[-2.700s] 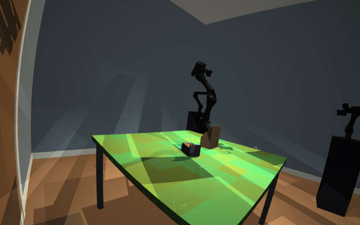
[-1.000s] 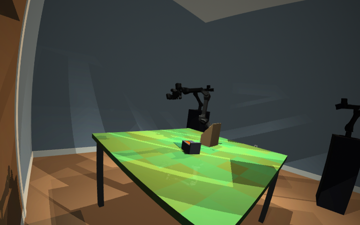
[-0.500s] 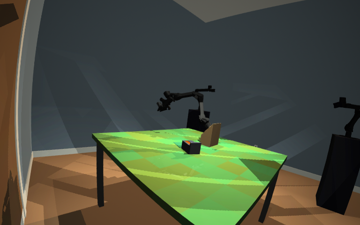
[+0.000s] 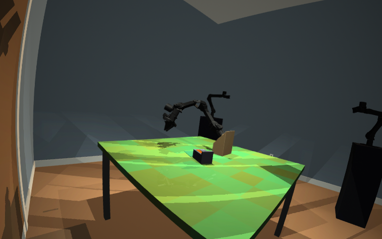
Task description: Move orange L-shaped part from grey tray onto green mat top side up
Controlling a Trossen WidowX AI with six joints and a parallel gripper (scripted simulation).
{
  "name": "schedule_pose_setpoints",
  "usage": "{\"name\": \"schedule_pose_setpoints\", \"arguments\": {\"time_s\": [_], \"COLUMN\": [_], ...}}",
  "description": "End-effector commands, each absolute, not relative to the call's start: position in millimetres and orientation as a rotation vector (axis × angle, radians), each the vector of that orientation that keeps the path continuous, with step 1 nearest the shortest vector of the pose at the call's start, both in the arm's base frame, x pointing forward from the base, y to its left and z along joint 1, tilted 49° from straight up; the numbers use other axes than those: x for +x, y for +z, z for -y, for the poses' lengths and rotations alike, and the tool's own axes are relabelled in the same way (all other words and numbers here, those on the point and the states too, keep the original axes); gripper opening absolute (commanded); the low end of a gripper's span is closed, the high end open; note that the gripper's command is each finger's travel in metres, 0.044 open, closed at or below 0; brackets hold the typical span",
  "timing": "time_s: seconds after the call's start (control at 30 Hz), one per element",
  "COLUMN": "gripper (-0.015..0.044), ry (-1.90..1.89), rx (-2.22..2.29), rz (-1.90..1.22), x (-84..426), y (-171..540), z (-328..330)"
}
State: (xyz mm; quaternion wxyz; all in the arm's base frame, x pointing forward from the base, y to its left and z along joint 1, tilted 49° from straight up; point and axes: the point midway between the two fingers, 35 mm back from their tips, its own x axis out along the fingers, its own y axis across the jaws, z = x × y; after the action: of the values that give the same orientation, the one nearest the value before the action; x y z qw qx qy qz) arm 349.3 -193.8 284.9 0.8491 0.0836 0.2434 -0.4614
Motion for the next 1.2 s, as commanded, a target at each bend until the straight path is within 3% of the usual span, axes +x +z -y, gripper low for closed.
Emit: {"name": "schedule_pose_setpoints", "arguments": {"time_s": [0.0,0.33,0.67,0.9,1.17], "gripper": [0.0180,0.0180,0.0180,0.0180,0.0180], "ry": [-0.918,-0.852,-0.902,-0.912,-0.915], "rx": [0.185,0.079,-0.273,-0.321,-0.324], "rz": [-0.643,-1.002,-1.228,-1.234,-1.232], "x": [376.2,395.6,329.6,320.1,322.9], "y": [233.0,95.3,-25.9,-37.9,-84.8], "z": [153.9,36.1,-69.1,-74.3,-20.6]}}
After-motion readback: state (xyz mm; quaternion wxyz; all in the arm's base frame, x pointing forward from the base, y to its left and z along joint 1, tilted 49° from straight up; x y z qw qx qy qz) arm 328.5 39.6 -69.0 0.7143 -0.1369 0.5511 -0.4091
